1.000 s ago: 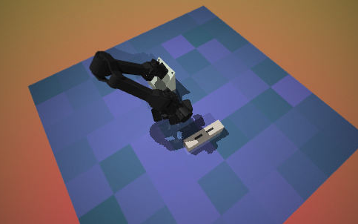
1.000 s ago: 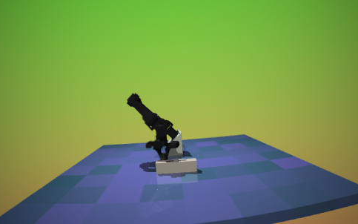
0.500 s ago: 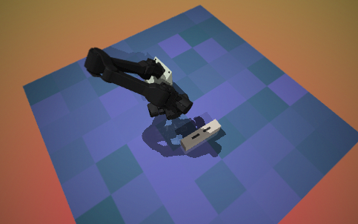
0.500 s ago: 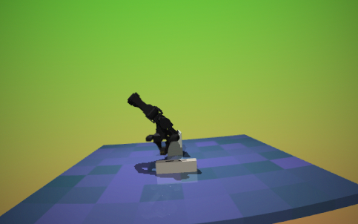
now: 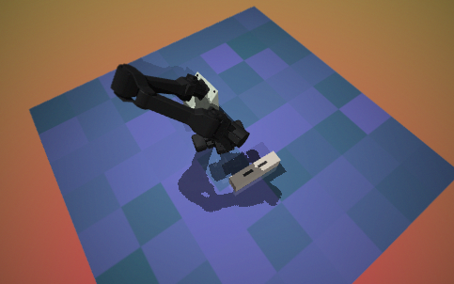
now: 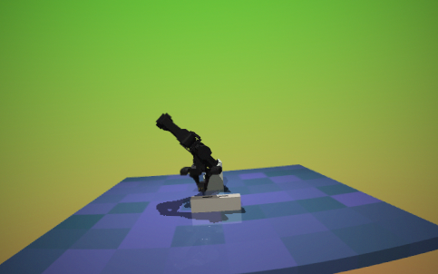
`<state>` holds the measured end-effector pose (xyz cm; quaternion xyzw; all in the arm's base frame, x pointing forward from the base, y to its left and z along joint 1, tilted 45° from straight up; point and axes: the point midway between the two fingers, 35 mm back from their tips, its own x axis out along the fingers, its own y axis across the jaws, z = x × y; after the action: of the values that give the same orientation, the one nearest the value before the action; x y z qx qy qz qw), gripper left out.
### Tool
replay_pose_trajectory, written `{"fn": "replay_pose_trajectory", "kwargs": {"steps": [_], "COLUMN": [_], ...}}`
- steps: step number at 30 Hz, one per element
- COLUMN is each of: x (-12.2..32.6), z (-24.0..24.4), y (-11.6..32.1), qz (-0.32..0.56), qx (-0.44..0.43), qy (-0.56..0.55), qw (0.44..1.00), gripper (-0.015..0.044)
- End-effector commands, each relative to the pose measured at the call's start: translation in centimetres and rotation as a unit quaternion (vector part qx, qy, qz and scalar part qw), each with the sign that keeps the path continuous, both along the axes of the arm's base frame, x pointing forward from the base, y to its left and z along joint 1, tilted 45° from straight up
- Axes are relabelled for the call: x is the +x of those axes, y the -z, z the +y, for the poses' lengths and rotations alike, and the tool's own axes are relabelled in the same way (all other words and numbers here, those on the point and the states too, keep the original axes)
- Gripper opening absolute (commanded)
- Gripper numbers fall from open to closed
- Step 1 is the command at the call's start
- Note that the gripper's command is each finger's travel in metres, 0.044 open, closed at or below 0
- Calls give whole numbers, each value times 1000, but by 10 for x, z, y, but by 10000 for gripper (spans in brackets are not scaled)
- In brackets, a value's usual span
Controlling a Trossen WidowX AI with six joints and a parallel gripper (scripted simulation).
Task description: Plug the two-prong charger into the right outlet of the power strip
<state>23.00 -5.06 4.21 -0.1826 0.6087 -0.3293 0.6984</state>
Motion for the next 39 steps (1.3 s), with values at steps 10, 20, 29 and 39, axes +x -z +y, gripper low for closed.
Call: {"fn": "replay_pose_trajectory", "kwargs": {"steps": [10,20,29,39], "x": [17,28,35,47], "z": [0,-1,0,0], "y": [17,31,35,35], "qz": [27,46,52,54], "qx": [-5,-8,-9,-9], "qy": [-29,-49,-56,-58], "qw": [999,998,997,997], "gripper": [0,0,0,0]}}
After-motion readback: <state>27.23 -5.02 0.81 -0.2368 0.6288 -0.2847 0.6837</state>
